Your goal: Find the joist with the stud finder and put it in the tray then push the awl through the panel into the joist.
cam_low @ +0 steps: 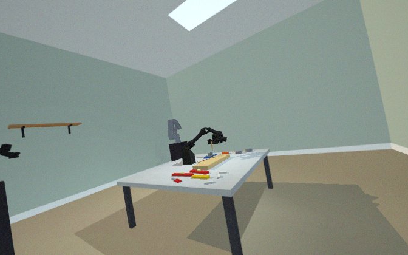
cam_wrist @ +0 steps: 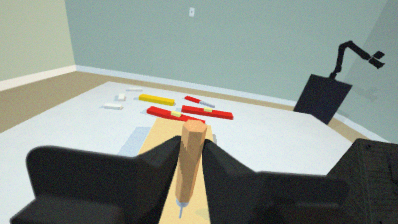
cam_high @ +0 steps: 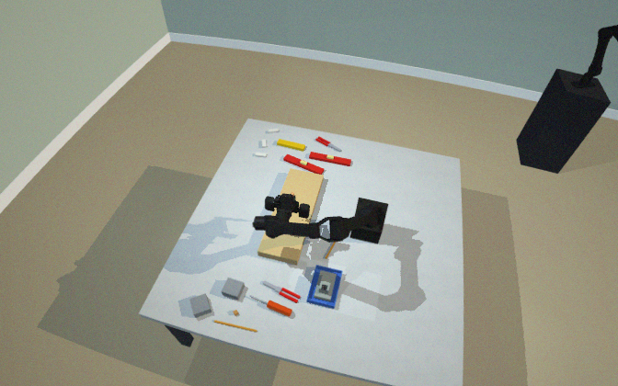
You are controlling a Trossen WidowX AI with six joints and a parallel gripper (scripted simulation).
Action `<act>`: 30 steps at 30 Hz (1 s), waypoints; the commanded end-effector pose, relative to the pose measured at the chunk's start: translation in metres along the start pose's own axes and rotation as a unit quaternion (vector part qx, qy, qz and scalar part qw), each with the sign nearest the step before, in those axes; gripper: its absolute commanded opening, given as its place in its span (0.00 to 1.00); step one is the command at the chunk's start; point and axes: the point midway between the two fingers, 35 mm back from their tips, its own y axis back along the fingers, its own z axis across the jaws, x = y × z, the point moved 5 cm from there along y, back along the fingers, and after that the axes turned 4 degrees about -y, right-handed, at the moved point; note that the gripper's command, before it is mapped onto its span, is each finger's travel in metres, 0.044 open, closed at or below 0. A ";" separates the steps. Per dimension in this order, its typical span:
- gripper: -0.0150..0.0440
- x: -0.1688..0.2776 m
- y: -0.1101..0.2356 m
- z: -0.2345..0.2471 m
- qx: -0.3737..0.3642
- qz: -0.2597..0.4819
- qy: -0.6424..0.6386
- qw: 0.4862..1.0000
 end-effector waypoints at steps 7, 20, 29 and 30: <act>0.25 0.006 0.006 0.006 -0.004 -0.005 -0.009 1.000; 0.25 0.022 0.003 0.006 -0.004 -0.005 -0.009 1.000; 0.25 0.034 0.001 0.005 -0.004 -0.005 -0.009 1.000; 0.25 0.036 0.000 0.005 -0.004 -0.005 -0.009 1.000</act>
